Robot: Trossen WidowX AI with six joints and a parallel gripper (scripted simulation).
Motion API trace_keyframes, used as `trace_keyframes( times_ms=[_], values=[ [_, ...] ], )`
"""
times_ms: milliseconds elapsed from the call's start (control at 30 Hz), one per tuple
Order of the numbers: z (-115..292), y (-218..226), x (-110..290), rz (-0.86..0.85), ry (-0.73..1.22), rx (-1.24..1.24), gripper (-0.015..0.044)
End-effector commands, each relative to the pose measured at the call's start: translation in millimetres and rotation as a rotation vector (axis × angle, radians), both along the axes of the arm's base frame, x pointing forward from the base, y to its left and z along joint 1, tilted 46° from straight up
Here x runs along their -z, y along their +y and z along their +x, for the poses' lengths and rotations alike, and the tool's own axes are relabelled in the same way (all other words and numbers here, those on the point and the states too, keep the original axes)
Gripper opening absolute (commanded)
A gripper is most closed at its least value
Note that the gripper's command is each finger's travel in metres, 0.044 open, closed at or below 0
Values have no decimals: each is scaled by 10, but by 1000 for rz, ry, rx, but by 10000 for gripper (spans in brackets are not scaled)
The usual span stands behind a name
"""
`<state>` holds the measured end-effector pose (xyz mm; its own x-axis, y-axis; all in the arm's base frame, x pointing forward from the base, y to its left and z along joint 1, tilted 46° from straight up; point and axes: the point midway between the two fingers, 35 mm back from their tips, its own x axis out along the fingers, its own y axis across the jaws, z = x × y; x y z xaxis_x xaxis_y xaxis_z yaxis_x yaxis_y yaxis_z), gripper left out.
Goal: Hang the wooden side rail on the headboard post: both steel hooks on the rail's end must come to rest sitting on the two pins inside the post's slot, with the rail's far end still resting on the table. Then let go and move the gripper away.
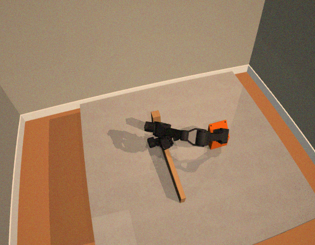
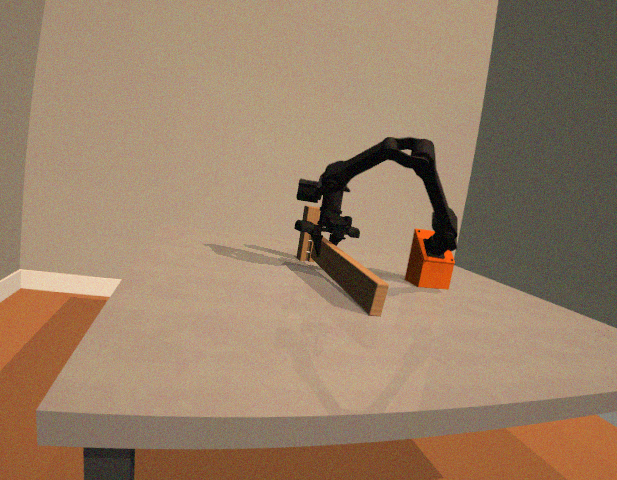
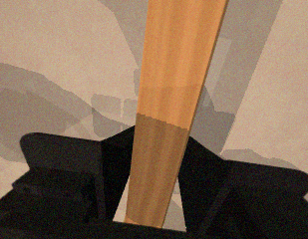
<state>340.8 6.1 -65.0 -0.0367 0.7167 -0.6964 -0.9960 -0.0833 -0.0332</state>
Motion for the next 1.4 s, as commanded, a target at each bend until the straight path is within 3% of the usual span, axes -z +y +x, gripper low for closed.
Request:
trace_keyframes(
  times_ms=[0, 1367],
  values=[
    [5, -37, 7, -7, -10, -3, 0],
    [18, -70, 27, -7, -10, -3, 0]
  ],
)
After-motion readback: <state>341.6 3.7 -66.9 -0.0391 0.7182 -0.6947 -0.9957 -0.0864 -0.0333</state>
